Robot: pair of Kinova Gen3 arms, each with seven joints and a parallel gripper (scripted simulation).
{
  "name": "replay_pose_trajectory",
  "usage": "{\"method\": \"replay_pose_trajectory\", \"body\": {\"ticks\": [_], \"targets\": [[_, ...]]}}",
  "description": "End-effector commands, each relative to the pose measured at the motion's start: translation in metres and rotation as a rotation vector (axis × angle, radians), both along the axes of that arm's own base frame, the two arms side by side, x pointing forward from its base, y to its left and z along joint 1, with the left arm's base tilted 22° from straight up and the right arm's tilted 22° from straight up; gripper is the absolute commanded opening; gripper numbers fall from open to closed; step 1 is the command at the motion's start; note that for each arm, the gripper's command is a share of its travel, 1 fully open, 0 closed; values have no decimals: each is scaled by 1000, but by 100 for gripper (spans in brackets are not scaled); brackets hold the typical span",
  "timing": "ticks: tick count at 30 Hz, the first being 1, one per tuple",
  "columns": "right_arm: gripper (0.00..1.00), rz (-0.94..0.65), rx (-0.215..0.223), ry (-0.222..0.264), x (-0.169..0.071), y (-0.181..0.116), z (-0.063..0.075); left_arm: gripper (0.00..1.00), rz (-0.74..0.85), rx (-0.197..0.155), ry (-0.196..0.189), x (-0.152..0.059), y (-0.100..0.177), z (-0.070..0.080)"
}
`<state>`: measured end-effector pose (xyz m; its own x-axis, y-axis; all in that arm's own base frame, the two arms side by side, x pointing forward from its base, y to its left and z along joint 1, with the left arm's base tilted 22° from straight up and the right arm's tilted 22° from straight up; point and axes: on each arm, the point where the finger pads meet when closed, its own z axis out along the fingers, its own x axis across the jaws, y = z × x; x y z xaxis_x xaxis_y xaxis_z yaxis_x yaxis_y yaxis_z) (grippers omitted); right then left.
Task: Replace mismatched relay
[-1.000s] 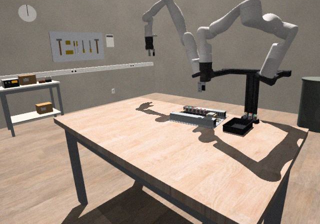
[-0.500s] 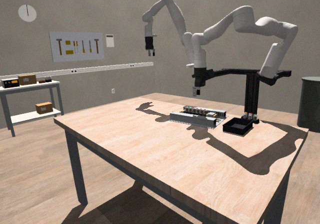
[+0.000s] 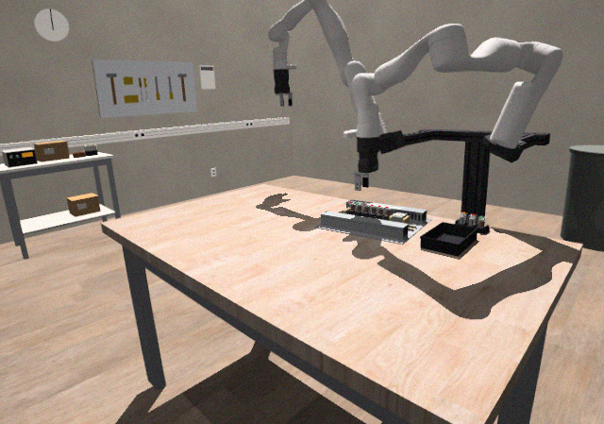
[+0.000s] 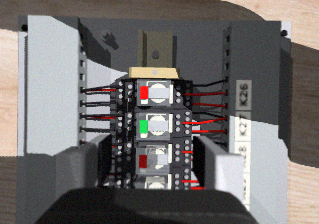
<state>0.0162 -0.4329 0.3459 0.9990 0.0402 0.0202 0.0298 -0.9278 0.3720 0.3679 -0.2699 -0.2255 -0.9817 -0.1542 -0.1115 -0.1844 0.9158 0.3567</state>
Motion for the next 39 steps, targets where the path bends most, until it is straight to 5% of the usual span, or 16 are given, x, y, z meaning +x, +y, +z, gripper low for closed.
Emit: {"method": "replay_pose_trajectory", "body": {"ticks": [1,5,39], "targets": [[100,0,-1,-1,0,0,1,100,0,-1,-1,4,-8,-14],[100,0,-1,-1,0,0,1,100,0,-1,-1,6,-15,-26],[100,0,-1,-1,0,0,1,100,0,-1,-1,5,-11,-19]]}}
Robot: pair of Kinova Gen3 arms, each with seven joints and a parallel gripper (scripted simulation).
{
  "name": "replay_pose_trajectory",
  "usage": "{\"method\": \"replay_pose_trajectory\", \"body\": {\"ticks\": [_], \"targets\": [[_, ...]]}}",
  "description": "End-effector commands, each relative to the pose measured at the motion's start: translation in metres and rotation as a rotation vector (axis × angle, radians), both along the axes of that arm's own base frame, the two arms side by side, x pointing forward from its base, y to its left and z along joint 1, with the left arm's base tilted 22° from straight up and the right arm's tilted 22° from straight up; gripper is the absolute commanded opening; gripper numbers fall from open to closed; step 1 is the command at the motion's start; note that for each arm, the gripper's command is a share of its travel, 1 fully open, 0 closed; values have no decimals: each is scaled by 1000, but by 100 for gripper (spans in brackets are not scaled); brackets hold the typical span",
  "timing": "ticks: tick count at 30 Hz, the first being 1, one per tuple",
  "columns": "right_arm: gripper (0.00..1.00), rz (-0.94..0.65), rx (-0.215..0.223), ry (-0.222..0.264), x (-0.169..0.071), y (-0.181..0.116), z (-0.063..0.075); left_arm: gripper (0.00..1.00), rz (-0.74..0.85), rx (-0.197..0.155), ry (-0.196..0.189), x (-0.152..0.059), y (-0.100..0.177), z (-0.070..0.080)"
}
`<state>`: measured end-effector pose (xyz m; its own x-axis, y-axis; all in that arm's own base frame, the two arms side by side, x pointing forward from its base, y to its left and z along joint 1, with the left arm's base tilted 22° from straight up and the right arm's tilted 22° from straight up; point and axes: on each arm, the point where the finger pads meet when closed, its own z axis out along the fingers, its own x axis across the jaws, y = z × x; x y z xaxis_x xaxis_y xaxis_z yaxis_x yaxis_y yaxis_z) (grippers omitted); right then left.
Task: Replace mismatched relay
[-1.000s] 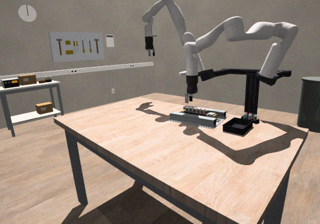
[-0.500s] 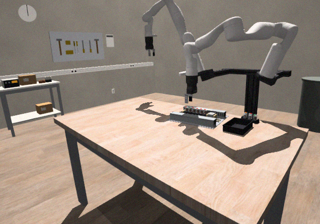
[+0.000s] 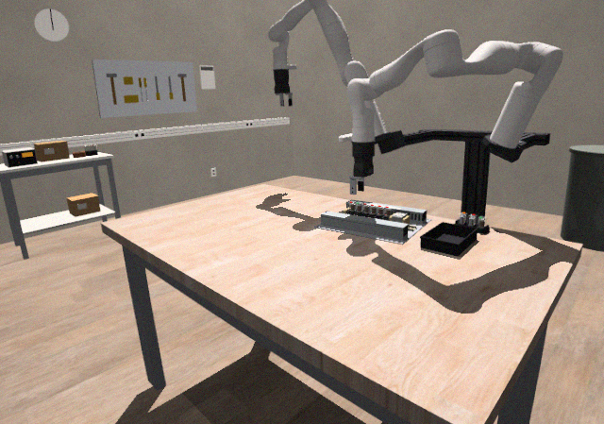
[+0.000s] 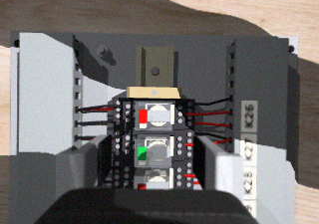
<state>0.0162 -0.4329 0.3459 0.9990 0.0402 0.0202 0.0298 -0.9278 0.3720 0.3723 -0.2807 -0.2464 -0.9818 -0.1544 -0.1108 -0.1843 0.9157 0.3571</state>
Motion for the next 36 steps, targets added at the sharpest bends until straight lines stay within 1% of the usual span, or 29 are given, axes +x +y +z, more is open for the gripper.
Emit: {"method": "replay_pose_trajectory", "body": {"ticks": [1,36], "targets": [[100,0,-1,-1,0,0,1,100,-1,-1,-1,0,0,2],[100,0,-1,-1,0,0,1,100,-1,-1,-1,-1,3,7]]}}
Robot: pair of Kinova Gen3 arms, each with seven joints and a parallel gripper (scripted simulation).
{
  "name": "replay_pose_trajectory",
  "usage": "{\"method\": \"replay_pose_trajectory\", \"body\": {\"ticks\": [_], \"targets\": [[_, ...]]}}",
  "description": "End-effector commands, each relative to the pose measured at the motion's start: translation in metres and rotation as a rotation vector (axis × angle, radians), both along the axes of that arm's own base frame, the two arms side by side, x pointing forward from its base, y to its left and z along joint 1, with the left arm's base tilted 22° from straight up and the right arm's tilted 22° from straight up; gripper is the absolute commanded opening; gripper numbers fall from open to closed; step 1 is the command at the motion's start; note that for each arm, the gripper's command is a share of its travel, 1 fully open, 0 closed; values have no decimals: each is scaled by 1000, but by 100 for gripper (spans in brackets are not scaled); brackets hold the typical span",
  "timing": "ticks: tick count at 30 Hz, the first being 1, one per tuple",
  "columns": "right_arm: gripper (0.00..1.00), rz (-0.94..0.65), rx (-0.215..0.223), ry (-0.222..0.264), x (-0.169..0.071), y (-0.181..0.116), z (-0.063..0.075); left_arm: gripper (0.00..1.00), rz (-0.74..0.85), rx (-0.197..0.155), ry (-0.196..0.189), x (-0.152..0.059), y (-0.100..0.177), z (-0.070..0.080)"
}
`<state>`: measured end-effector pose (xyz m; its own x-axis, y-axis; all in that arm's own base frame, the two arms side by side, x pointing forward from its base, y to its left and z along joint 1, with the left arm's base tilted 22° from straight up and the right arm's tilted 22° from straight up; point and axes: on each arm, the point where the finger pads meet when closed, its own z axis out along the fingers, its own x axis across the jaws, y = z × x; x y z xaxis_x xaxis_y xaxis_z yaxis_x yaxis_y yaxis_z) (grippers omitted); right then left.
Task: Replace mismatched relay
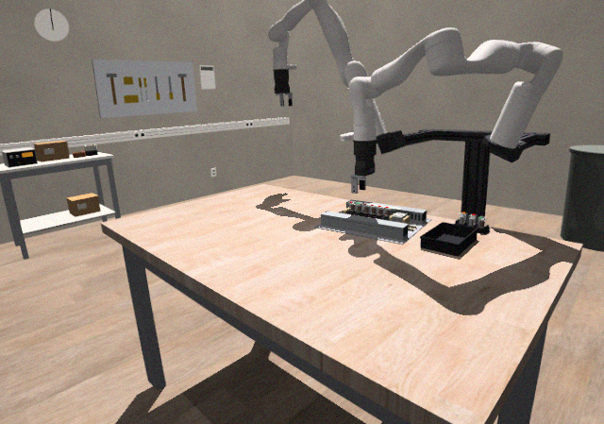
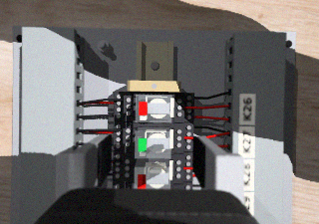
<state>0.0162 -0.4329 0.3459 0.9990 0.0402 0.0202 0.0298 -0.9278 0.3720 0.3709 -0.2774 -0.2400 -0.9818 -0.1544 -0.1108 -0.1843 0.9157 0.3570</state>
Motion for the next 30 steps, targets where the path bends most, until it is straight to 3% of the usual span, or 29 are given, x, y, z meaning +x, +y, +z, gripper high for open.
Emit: {"method": "replay_pose_trajectory", "body": {"ticks": [1,15,30], "targets": [[100,0,-1,-1,0,0,1,100,-1,-1,-1,1,0,-2],[100,0,-1,-1,0,0,1,100,-1,-1,-1,2,17,-40],[100,0,-1,-1,0,0,1,100,-1,-1,-1,3,17,-41]]}}
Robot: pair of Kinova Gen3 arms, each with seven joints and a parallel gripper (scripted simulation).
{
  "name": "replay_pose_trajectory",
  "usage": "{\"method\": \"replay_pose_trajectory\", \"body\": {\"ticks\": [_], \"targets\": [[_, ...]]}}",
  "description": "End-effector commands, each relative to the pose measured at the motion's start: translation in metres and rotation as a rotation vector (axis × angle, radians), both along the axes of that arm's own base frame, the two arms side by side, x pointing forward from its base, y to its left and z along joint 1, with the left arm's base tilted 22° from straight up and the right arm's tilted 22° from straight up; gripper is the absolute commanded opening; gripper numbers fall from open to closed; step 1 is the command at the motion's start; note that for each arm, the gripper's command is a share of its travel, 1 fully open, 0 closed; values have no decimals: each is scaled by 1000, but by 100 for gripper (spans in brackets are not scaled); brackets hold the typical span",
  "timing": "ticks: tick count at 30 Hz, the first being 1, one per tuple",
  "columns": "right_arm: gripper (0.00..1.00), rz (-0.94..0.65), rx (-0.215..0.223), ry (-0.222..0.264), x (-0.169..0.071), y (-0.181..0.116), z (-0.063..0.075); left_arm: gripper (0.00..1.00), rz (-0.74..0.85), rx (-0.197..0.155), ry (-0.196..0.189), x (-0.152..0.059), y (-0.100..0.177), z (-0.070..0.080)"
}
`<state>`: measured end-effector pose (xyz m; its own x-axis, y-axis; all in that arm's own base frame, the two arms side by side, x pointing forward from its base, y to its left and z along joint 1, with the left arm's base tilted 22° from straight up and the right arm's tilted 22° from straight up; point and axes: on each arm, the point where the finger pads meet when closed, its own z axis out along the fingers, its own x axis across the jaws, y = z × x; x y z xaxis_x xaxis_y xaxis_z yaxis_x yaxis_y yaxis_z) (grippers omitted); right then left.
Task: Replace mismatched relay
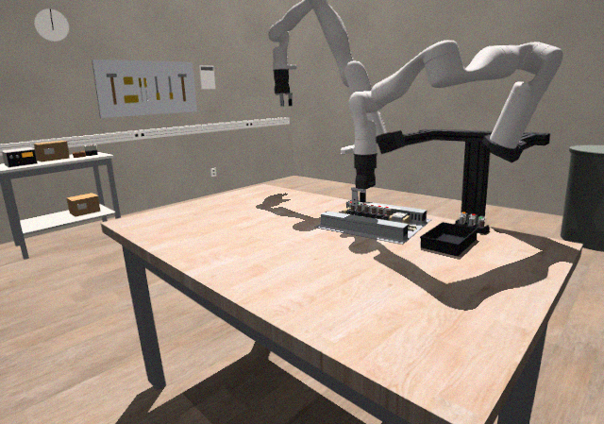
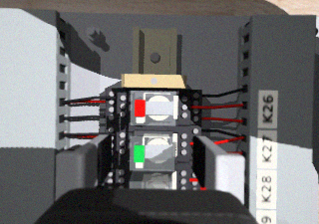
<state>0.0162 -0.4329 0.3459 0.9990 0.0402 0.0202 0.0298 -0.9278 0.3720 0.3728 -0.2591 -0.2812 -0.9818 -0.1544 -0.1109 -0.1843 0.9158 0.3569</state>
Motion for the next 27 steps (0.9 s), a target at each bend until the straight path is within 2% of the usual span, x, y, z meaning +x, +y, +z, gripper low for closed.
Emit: {"method": "replay_pose_trajectory", "body": {"ticks": [1,27], "targets": [[100,0,-1,-1,0,0,1,100,-1,-1,-1,1,-1,1],[100,0,-1,-1,0,0,1,100,-1,-1,-1,0,-4,7]]}}
